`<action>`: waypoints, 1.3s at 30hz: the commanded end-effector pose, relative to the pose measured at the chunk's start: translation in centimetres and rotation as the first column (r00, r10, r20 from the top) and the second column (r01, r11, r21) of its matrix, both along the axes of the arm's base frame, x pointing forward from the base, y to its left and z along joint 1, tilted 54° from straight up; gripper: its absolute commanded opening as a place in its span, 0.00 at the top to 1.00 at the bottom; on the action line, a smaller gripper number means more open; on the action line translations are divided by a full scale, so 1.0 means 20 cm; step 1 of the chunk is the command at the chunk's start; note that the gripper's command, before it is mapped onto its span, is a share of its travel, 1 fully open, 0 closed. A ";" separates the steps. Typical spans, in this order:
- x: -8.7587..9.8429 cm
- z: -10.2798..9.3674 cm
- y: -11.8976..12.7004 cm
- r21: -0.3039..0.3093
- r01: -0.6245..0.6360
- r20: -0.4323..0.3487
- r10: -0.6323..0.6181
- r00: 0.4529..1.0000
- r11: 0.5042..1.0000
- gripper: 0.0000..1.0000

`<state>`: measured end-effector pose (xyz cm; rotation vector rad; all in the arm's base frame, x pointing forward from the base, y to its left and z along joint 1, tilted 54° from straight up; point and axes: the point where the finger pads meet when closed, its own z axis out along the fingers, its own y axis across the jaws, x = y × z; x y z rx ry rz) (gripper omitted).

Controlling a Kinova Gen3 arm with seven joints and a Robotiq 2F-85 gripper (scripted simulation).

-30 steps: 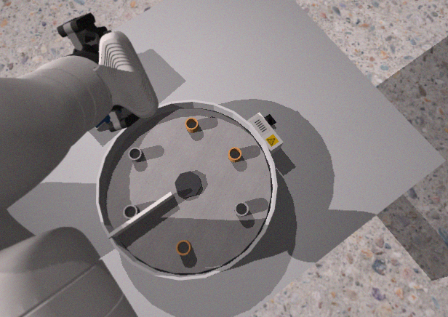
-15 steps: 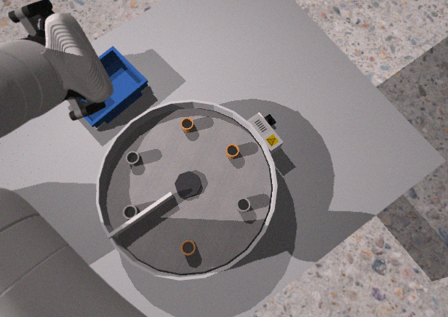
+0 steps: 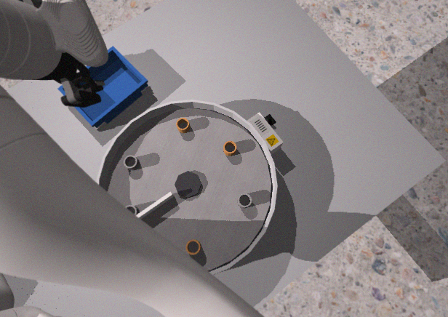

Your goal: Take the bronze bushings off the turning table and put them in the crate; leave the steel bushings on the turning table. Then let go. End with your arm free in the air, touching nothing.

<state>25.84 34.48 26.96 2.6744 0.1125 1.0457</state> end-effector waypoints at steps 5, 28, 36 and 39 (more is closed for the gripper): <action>0.00 0.00 0.00 -0.107 0.097 -0.016 -0.099 0.995 0.990 0.00; 0.00 -0.01 0.00 -0.348 0.309 -0.009 -0.333 0.943 0.885 0.00; 0.00 -0.01 0.00 -0.348 0.309 -0.009 -0.333 0.943 0.885 0.00; -0.07 -0.04 -0.13 -0.347 0.309 -0.009 -0.333 0.943 0.885 0.00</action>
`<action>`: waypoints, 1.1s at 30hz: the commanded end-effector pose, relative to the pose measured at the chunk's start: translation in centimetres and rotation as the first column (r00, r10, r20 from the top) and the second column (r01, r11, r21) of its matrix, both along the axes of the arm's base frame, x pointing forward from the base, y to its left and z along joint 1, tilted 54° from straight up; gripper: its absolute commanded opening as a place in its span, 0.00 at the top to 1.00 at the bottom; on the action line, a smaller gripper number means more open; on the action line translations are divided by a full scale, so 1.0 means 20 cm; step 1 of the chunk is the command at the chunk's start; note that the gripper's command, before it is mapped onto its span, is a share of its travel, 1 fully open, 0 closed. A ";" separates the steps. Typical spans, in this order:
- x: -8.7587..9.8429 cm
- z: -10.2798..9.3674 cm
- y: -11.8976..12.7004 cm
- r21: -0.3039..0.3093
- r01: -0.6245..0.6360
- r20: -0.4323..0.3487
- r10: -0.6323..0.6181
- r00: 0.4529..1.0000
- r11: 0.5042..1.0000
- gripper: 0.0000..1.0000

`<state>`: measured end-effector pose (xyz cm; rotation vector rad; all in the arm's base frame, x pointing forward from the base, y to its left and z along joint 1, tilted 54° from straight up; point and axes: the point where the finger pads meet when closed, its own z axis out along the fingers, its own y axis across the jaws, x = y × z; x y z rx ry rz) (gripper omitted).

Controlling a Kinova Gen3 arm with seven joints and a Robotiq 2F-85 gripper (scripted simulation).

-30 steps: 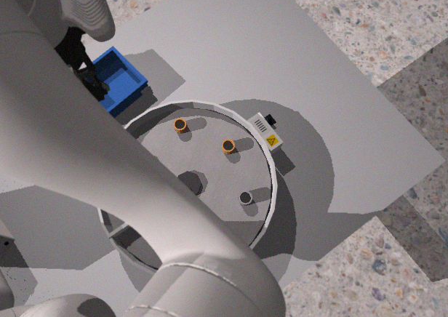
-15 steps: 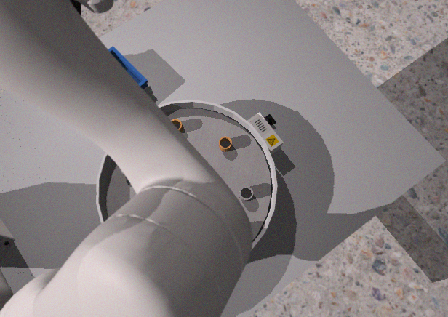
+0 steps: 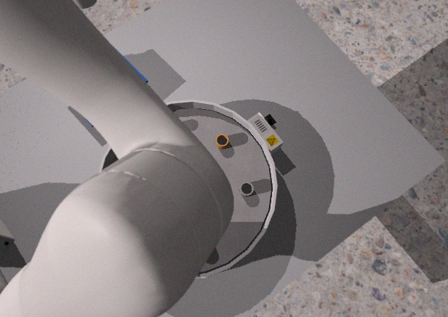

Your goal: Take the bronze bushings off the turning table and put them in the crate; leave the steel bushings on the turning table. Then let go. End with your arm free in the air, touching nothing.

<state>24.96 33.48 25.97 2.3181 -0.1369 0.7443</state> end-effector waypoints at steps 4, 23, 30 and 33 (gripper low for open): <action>-0.07 -0.02 -0.16 -0.010 -0.009 0.002 0.009 1.000 1.000 0.00; -0.18 -0.09 -0.38 -0.012 -0.009 0.002 0.009 1.000 1.000 0.00; -0.18 -0.09 -0.38 -0.012 -0.009 0.002 0.009 1.000 1.000 0.00; -0.22 -0.12 -0.46 -0.013 -0.010 0.001 0.010 1.000 1.000 0.00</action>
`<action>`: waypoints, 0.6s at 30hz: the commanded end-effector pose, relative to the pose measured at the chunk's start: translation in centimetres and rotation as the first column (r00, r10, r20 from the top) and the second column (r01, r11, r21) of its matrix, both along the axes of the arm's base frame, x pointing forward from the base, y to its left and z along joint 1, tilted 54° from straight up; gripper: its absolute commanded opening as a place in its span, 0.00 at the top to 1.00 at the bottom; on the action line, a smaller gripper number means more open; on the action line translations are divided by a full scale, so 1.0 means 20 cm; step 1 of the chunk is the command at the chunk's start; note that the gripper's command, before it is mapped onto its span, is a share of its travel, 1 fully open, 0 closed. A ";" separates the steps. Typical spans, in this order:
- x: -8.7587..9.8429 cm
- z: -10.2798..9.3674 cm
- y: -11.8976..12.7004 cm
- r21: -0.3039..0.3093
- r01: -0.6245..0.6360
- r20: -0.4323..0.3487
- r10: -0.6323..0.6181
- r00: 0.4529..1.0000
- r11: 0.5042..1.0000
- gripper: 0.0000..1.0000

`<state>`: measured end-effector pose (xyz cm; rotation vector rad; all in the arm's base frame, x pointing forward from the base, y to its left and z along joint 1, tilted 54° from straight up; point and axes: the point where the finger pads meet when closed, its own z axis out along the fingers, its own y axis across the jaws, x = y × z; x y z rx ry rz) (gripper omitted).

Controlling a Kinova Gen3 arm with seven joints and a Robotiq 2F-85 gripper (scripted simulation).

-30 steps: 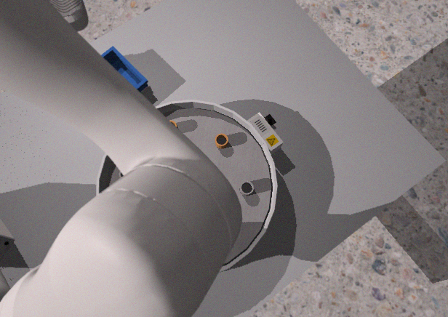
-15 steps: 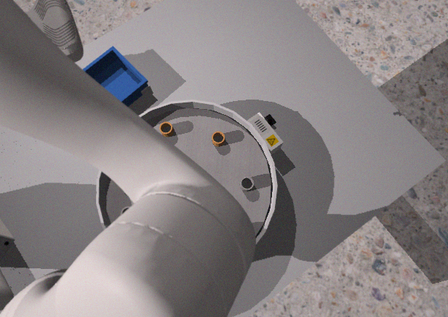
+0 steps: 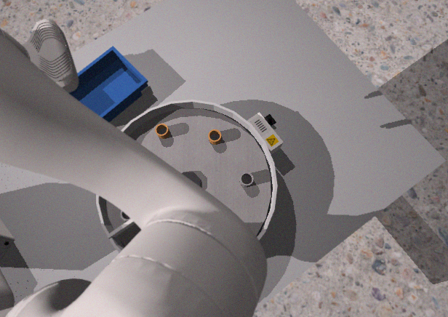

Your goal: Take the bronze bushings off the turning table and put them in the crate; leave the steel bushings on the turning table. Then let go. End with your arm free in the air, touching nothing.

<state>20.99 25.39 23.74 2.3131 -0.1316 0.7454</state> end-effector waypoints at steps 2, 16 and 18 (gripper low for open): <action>-0.07 -0.03 -0.14 -0.008 -0.007 0.000 0.007 1.000 1.000 0.00; -0.11 -0.06 -0.23 -0.009 -0.008 0.000 0.008 1.000 1.000 0.00; -0.16 -0.08 -0.32 -0.009 -0.008 0.000 0.008 1.000 1.000 0.00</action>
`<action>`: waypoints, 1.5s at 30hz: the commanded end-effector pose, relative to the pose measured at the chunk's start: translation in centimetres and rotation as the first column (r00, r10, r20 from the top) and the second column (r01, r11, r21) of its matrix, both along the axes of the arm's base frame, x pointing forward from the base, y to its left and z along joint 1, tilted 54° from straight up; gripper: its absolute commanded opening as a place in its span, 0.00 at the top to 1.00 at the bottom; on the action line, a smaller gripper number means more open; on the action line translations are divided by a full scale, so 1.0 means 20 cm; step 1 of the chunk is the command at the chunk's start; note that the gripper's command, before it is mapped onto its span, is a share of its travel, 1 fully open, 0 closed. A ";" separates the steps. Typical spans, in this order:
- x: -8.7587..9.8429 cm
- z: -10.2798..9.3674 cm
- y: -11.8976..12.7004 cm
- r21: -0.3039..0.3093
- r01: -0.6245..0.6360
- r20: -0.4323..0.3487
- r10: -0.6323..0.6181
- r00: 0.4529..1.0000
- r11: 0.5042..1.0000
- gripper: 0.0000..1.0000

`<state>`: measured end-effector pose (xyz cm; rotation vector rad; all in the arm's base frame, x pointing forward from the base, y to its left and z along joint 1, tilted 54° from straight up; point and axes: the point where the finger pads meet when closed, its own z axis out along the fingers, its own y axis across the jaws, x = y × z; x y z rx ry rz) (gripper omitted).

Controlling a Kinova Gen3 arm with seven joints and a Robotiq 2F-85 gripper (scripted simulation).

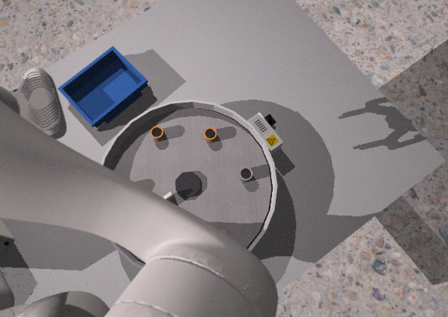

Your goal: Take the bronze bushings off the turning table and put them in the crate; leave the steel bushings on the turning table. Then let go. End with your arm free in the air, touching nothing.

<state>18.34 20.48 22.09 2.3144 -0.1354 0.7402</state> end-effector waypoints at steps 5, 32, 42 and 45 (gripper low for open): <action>-0.07 -0.03 -0.16 -0.011 -0.012 0.002 0.012 1.000 1.000 0.00; -0.18 -0.10 -0.37 -0.013 -0.012 0.001 0.012 1.000 1.000 0.00; -0.18 -0.10 -0.37 -0.013 -0.012 0.001 0.012 1.000 1.000 0.00; -0.18 -0.10 -0.37 -0.013 -0.012 0.001 0.012 1.000 1.000 0.00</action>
